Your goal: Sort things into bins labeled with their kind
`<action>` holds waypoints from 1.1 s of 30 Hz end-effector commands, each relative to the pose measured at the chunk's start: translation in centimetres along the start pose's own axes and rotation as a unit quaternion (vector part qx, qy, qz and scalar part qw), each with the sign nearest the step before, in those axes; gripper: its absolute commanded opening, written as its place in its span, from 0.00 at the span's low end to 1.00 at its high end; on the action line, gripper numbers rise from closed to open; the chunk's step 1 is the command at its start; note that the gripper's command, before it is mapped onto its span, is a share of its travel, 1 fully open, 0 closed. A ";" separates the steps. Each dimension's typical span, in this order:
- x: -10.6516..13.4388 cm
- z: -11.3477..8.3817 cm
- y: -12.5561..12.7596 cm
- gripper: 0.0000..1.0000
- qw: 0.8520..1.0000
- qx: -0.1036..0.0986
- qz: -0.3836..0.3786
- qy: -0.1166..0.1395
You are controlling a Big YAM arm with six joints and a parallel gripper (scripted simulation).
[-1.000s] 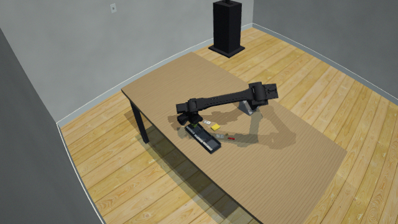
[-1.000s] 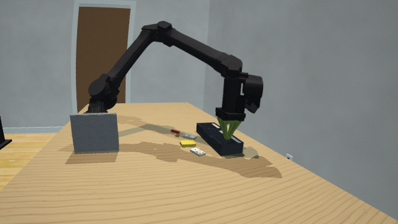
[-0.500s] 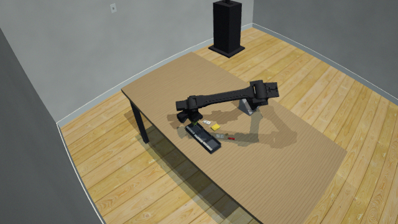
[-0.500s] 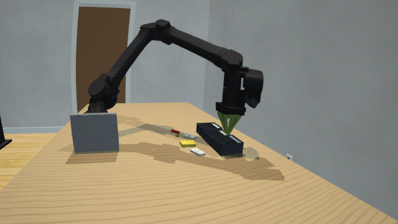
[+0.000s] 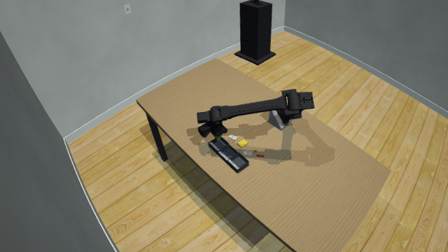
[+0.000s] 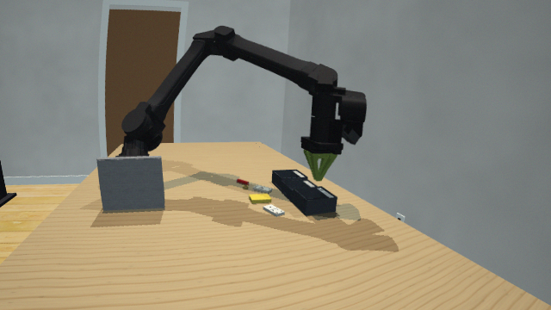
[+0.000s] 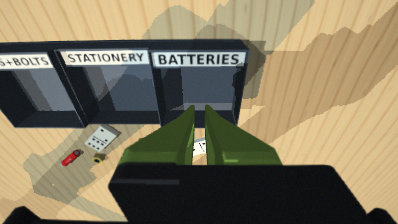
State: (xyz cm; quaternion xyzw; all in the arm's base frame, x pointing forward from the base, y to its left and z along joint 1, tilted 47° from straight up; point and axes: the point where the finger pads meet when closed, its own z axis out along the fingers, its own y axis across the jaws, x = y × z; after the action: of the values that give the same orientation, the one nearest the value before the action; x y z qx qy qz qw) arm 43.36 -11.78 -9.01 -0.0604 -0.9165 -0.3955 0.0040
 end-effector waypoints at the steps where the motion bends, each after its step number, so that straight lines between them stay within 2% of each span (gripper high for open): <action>1: 0.2 0.7 0.4 0.08 1.000 -0.002 -0.006 0.009; 28: -0.2 0.6 0.5 0.08 1.000 0.003 -0.010 0.000; 29: -0.6 -0.2 1.6 0.08 1.000 0.006 -0.012 -0.008; 33: -0.6 -0.2 3.6 0.08 1.000 0.005 -0.012 -0.007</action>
State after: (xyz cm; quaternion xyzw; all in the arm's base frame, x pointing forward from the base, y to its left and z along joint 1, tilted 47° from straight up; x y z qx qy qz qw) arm 43.08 -11.10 -8.46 -0.0645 -0.9147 -0.3990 0.0045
